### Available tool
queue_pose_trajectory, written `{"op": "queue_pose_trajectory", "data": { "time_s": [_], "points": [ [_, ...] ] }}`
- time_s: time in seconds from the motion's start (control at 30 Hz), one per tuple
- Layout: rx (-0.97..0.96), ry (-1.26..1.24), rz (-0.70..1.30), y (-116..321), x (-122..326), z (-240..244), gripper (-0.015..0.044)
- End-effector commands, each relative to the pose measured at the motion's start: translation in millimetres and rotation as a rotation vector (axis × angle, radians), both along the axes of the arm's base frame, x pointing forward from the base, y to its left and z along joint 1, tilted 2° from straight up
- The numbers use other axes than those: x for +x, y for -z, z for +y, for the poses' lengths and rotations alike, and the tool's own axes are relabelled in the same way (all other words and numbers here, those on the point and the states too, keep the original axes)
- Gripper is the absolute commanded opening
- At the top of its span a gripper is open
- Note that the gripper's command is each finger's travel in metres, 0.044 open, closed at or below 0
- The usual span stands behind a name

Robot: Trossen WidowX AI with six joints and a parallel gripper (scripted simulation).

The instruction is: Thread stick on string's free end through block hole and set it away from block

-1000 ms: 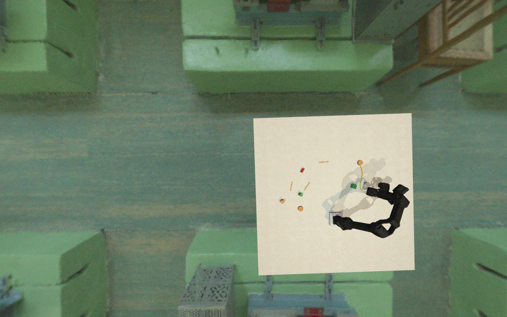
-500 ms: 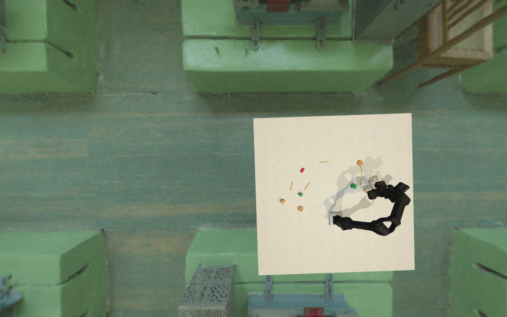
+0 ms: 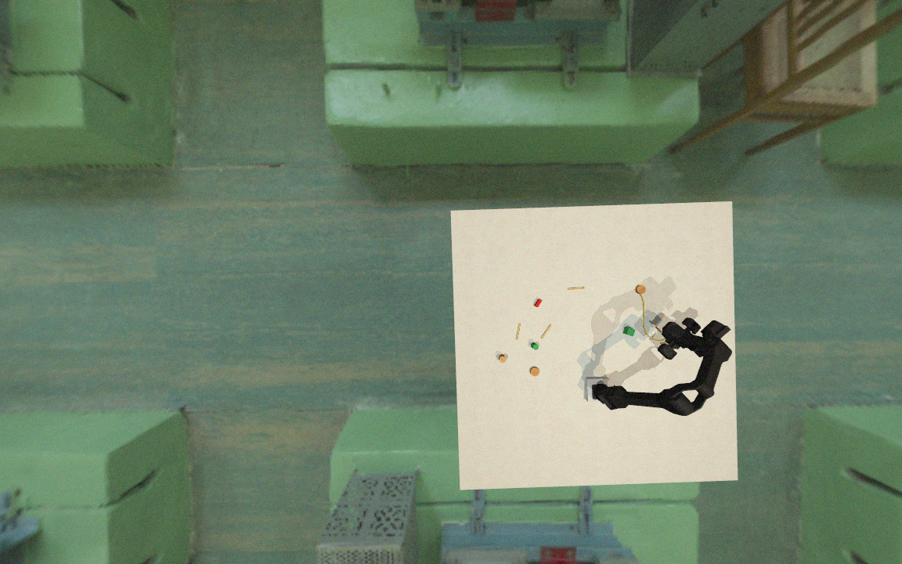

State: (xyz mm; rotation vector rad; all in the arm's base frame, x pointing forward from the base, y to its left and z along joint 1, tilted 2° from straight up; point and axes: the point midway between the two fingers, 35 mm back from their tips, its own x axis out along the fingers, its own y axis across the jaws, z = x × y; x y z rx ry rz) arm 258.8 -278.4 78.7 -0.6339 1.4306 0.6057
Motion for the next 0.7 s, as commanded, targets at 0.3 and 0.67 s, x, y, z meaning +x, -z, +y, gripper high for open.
{"op": "queue_pose_trajectory", "data": {
  "time_s": [0.3,0.67],
  "points": [
    [-0.035,-0.448,0.0,-0.9,11.6,-7.9,0.0],
    [-0.036,-0.454,0.0,-1.0,10.9,-12.3,0.0]
  ]
}}
